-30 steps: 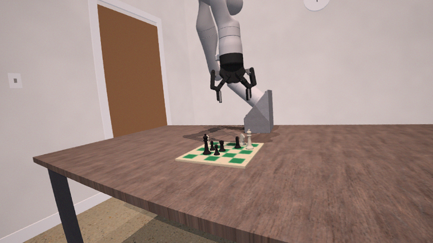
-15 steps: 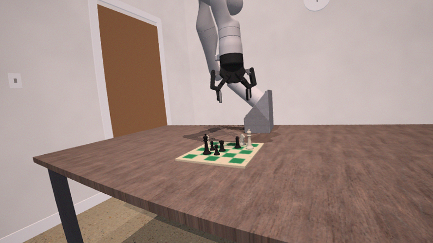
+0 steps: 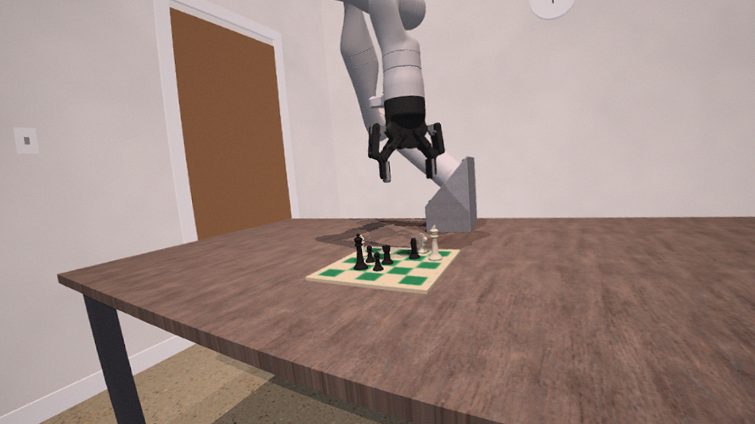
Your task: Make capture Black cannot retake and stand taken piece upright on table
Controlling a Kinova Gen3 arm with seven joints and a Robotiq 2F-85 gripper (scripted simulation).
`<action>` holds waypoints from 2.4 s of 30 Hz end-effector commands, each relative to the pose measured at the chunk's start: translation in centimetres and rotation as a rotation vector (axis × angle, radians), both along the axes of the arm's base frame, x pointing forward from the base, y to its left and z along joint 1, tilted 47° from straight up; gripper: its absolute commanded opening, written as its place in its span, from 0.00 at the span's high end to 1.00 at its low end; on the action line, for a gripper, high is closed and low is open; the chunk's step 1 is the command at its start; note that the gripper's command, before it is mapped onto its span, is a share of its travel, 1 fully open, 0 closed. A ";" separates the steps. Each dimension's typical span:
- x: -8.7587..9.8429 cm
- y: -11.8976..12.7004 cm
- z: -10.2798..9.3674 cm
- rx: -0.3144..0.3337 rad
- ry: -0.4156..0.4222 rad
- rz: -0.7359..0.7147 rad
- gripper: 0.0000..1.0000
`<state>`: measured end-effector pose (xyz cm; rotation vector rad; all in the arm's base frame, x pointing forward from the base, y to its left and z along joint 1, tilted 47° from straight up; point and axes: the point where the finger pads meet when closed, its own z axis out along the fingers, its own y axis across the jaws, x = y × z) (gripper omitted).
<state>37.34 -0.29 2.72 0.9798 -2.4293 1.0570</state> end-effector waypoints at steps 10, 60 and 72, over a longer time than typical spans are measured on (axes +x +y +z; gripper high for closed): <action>-0.3 -1.3 -0.8 0.002 0.291 0.242 0.00; 0.3 -2.5 -2.5 0.026 0.949 0.891 0.61; 0.3 -2.5 -2.5 0.026 0.949 0.891 0.61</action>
